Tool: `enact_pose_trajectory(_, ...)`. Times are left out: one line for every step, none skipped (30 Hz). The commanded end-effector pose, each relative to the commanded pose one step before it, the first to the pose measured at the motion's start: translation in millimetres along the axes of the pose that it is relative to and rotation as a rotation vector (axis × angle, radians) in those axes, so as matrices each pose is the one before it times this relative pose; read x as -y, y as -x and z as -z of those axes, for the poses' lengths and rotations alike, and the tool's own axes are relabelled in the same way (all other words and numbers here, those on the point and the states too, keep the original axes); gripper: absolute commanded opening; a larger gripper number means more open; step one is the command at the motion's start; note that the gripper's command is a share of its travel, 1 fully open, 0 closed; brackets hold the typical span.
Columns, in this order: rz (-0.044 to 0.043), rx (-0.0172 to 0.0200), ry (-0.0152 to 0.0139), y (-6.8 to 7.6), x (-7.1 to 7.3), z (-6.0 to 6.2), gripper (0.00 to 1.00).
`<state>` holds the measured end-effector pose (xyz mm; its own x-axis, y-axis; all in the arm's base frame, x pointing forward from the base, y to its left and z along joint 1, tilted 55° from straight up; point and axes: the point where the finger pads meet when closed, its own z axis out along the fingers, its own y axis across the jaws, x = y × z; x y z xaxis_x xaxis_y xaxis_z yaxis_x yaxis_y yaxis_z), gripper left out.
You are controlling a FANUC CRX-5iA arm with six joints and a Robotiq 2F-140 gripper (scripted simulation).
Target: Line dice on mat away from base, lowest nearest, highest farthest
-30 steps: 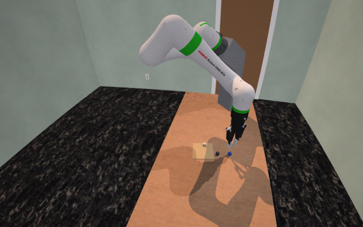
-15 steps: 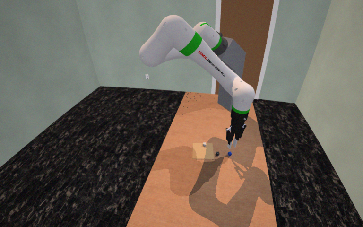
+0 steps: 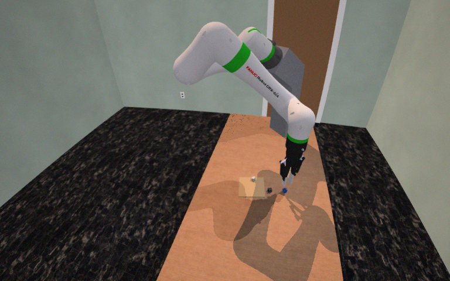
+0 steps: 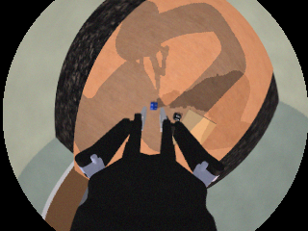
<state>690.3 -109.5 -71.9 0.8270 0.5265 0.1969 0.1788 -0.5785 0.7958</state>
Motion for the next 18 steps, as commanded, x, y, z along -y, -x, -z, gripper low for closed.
enact_pose_trajectory(-0.00005, -0.00037, -0.00018, -0.27, 0.11, -3.84, 0.21)
enact_pose_trajectory(0.00000, 0.00000, 0.00000, -0.03, -0.01, -1.61, 0.21)
enact_pose_trajectory(0.00000, 0.00000, 0.00000, -0.04, -0.01, -1.63, 0.21)
enact_pose_trajectory(0.00000, 0.00000, 0.00000, -0.03, -0.01, -1.65, 0.21)
enact_pose_trajectory(0.00000, 0.00000, 0.00000, -0.03, -0.01, -1.67, 0.21)
enact_pose_trajectory(0.00000, 0.00000, 0.00000, -0.04, -0.01, -1.67, 0.21)
enact_pose_trajectory(0.00000, 0.00000, 0.00000, -0.03, -0.01, -1.67, 0.21)
enact_pose_trajectory(0.00000, 0.00000, 0.00000, 0.00, 0.00, 0.00, 0.21)
enact_pose_trajectory(0.00000, 0.00000, 0.00000, 0.00, 0.00, 0.00, 0.21)
enact_pose_trajectory(0.00000, 0.00000, 0.00000, -0.03, -0.01, -1.66, 0.21)
enact_pose_trajectory(0.00000, 0.00000, 0.00000, -0.04, -0.01, -1.65, 0.21)
enact_pose_trajectory(0.00000, 0.00000, 0.00000, -0.03, -0.01, -1.63, 0.21)
enact_pose_trajectory(0.00000, 0.00000, 0.00000, -0.03, -0.01, -1.59, 0.21)
enact_pose_trajectory(0.00000, 0.00000, 0.00000, -0.03, -0.01, -1.56, 0.21)
enact_pose_trajectory(0.00000, 0.00000, 0.00000, -0.03, -0.01, -1.52, 0.21)
enact_pose_trajectory(0.00000, 0.00000, 0.00000, -0.03, -0.01, -1.47, 0.21)
enact_pose_trajectory(0.00000, 0.00000, 0.00000, -0.03, -0.01, -1.41, 0.21)
enact_pose_trajectory(0.00000, 0.00000, 0.00000, -0.02, -0.01, -1.35, 0.21)
